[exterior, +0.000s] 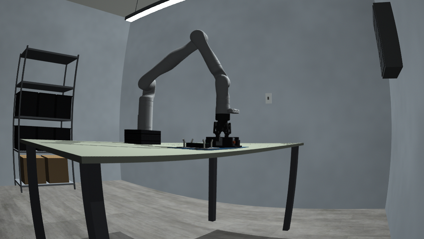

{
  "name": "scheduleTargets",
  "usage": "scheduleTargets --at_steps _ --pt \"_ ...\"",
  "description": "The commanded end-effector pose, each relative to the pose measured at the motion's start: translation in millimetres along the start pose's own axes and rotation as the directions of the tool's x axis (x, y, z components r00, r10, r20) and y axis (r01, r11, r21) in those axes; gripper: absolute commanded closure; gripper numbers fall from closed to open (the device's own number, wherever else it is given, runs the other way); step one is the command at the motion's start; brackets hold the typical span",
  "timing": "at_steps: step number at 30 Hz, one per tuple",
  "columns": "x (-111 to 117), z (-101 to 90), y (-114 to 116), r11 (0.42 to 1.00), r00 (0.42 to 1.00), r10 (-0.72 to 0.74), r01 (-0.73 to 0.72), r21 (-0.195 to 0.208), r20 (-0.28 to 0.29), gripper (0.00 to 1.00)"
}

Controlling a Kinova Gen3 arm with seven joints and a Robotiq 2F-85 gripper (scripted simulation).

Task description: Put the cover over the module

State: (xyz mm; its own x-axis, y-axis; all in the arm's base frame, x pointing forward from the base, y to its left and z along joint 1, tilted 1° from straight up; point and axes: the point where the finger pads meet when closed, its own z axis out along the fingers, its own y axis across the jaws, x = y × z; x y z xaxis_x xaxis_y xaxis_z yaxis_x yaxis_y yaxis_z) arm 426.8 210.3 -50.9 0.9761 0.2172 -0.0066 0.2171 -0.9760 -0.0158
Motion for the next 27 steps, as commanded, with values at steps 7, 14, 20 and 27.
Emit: scheduleTargets --at_steps 7,14,20,27 --pt "0.9 -1.1 -0.2 1.000 1.000 0.000 0.000 0.001 -0.002 0.30" --pt "0.9 -1.1 -0.2 1.000 1.000 0.000 0.000 0.001 -0.002 0.30" --pt "0.9 -1.1 -0.2 1.000 1.000 0.000 0.000 0.001 -0.002 0.30" --pt "0.9 -1.1 -0.2 1.000 1.000 0.000 0.000 0.001 -0.002 0.30"
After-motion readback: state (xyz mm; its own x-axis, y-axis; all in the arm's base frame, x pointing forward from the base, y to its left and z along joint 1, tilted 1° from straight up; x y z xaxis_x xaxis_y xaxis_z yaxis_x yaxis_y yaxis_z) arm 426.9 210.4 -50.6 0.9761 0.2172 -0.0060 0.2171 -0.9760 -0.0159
